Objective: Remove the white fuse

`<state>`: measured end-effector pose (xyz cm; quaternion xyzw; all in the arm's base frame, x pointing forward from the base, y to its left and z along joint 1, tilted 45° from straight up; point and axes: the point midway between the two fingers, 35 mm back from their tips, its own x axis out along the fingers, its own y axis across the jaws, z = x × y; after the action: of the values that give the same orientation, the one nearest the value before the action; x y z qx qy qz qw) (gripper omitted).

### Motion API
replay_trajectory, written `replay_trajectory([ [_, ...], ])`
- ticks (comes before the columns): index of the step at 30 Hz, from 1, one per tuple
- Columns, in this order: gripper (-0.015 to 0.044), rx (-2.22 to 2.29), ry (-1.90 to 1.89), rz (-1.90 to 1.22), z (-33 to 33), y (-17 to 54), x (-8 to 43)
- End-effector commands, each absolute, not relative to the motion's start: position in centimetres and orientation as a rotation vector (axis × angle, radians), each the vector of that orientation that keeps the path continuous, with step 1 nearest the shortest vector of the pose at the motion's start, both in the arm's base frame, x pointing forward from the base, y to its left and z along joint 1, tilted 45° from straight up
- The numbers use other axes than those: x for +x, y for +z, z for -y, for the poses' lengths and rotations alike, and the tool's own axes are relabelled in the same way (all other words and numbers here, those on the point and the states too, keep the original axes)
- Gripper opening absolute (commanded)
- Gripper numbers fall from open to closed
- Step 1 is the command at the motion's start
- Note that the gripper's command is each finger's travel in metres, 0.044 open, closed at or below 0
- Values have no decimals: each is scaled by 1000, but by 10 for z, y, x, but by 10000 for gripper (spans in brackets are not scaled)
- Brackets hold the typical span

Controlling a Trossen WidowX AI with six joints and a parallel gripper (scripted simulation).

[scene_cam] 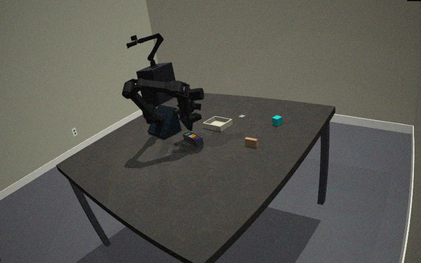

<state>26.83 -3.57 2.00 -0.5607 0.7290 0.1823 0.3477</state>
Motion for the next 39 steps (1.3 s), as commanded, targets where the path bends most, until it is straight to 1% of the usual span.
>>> replay_trajectory([
  [1, 66, -1459, 476, -1895, 40, 16, 267],
  [39, 66, -1460, 474, -1896, 59, -4, 264],
])
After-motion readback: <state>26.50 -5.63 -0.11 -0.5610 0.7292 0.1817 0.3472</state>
